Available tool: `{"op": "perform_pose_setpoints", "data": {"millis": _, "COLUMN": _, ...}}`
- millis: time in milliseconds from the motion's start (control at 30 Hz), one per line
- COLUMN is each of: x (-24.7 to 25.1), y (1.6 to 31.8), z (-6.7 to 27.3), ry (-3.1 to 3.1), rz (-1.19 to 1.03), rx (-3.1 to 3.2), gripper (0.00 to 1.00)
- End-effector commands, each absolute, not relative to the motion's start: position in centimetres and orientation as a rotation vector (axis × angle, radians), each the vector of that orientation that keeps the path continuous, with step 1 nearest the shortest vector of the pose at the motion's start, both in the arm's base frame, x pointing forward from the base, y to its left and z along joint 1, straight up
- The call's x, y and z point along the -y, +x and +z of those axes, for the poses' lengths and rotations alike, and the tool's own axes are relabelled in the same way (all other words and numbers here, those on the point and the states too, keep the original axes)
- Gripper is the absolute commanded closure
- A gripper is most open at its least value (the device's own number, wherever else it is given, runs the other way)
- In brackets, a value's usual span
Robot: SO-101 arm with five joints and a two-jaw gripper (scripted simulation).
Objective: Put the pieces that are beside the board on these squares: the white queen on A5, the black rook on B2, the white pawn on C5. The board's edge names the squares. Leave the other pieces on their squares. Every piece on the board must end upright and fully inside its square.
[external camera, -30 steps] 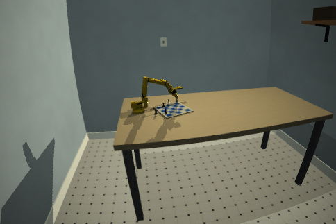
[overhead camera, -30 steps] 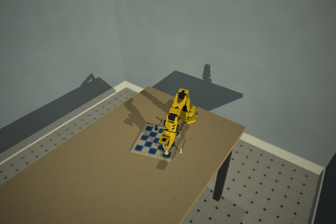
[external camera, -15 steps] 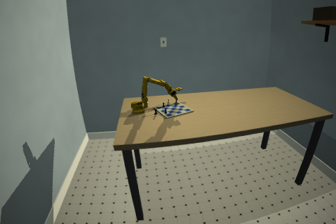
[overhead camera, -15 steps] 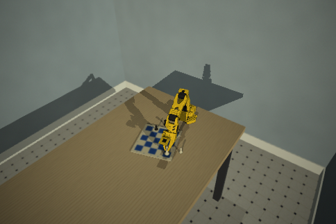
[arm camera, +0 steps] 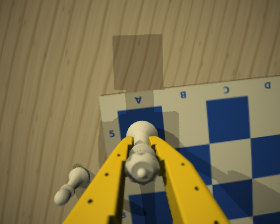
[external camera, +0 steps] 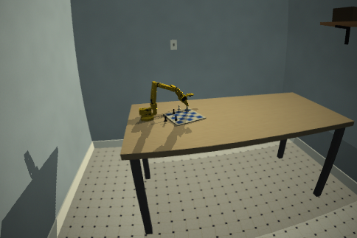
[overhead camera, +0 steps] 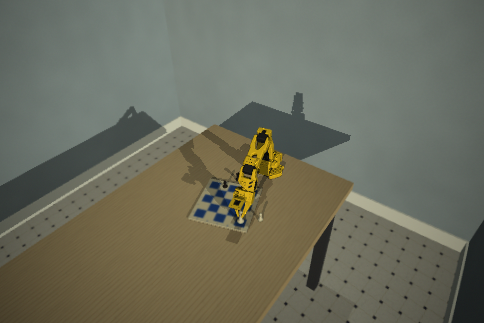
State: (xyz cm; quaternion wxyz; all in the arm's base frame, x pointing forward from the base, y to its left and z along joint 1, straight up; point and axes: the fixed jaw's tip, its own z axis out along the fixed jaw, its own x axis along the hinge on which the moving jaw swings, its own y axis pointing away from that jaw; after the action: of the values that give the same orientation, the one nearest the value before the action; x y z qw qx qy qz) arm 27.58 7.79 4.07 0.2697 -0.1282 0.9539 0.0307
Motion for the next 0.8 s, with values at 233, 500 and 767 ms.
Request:
{"op": "perform_pose_setpoints", "data": {"millis": 233, "x": -8.14, "y": 27.92, "z": 4.83, "ry": -0.345, "rz": 0.091, "rx": -2.567, "gripper": 1.00}}
{"op": "perform_pose_setpoints", "data": {"millis": 500, "x": -8.14, "y": 27.92, "z": 4.78, "ry": -0.345, "rz": 0.091, "rx": -2.567, "gripper": 1.00}}
{"op": "perform_pose_setpoints", "data": {"millis": 767, "x": -8.14, "y": 27.93, "z": 4.47, "ry": -0.345, "rz": 0.091, "rx": -2.567, "gripper": 1.00}}
